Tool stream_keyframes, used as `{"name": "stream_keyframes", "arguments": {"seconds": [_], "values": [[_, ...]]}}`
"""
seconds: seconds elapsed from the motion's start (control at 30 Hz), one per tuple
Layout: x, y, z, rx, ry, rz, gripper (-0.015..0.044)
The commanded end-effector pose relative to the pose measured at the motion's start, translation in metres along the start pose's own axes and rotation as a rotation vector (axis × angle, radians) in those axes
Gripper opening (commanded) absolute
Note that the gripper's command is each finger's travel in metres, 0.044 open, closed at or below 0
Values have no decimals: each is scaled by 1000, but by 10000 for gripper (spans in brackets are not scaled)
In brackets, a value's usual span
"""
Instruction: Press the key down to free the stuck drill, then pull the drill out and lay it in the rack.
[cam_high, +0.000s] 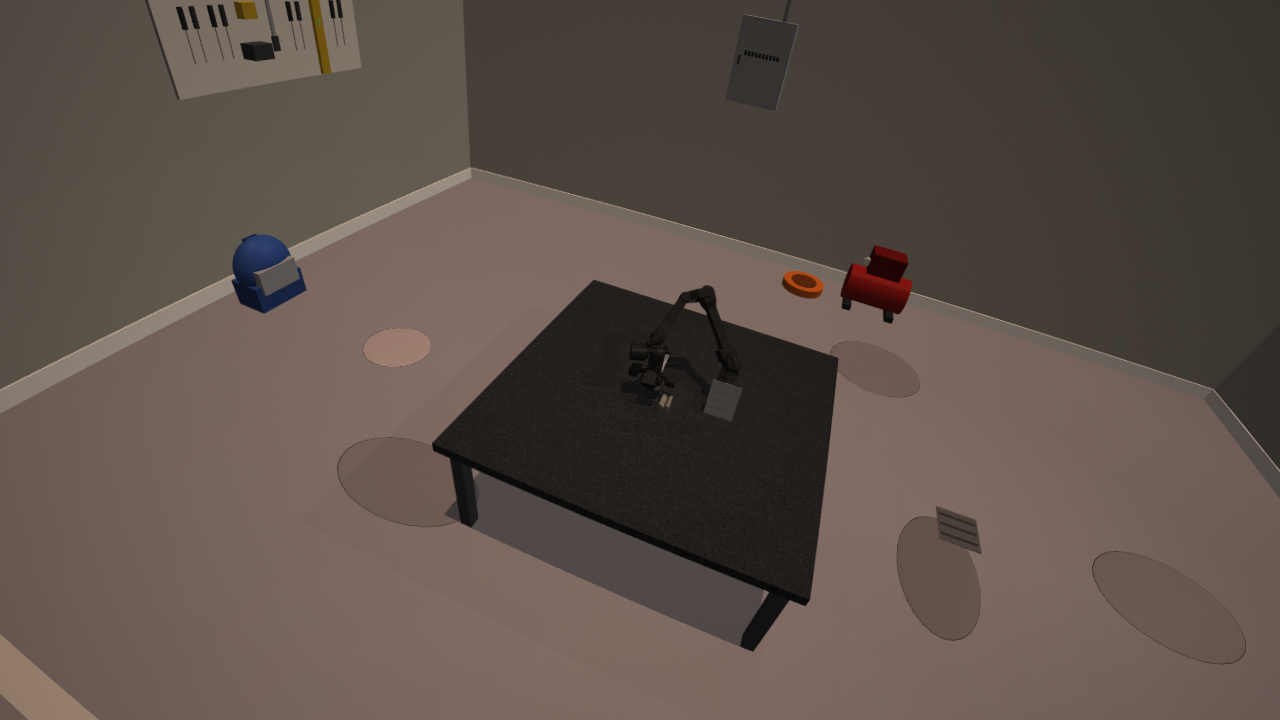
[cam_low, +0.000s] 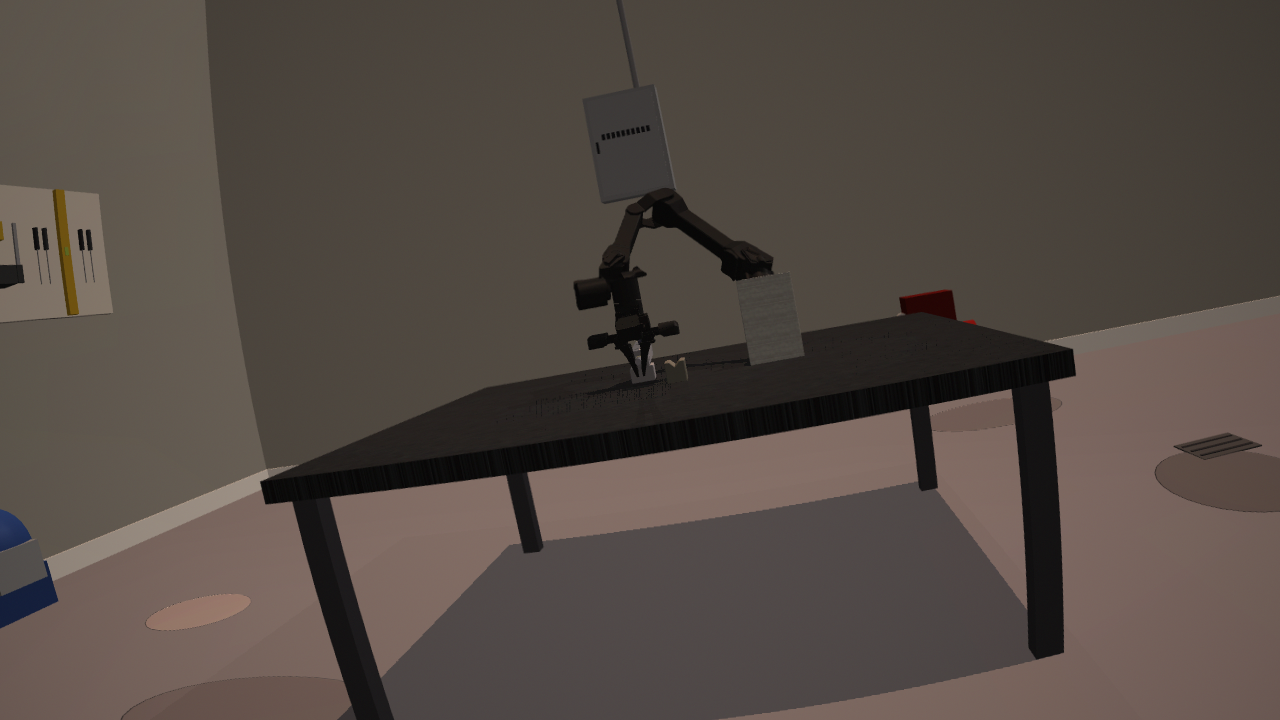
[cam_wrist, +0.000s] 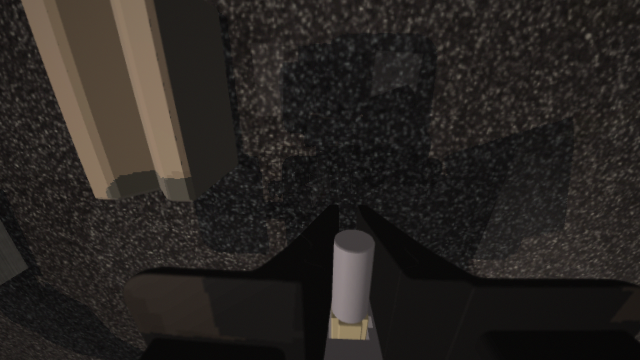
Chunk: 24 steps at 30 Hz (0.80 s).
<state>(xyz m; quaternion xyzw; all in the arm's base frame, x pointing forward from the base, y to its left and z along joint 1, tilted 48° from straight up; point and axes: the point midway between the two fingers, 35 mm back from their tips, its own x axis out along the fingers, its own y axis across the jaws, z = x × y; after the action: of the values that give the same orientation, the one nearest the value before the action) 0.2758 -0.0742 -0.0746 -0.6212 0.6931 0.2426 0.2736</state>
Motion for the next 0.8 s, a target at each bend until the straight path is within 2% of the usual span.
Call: {"name": "stream_keyframes", "arguments": {"seconds": [0.0,0.77], "values": [[0,0,3,-1,2,1,0],[1,0,36,-2,2,1,0]]}}
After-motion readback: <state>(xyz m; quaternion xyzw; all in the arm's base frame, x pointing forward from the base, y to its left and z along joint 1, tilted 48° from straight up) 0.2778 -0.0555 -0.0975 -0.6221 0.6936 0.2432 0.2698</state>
